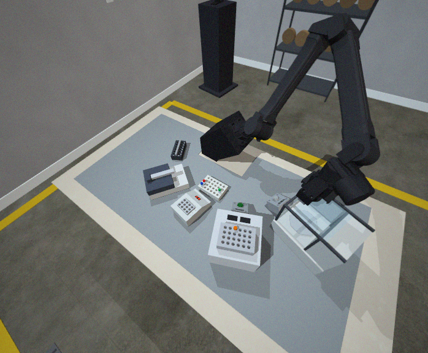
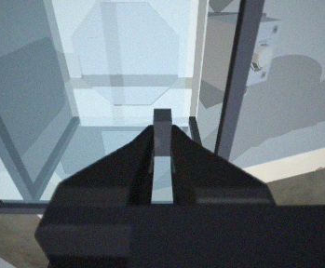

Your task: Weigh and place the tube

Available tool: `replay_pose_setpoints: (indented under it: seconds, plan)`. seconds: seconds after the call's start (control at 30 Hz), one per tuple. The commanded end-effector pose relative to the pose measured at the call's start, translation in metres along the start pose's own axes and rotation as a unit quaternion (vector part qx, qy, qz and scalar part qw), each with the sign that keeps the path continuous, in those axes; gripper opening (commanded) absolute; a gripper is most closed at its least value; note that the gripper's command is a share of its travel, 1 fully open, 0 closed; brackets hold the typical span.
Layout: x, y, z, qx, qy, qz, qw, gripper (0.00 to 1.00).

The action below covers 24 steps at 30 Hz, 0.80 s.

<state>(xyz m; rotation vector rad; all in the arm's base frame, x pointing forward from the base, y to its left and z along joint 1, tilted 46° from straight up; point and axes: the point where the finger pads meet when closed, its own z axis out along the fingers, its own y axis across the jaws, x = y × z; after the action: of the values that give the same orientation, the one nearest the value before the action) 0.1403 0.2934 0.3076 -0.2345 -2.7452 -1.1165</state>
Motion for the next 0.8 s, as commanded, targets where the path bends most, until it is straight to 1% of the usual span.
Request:
replay_pose_setpoints:
  seconds: [0.0,0.77]
  plan:
    - [0.001,0.031,-0.009,-0.022,-0.007,-0.012,1.000,0.06]
    - [0.001,0.052,-0.009,-0.022,-0.006,-0.011,1.000,0.06]
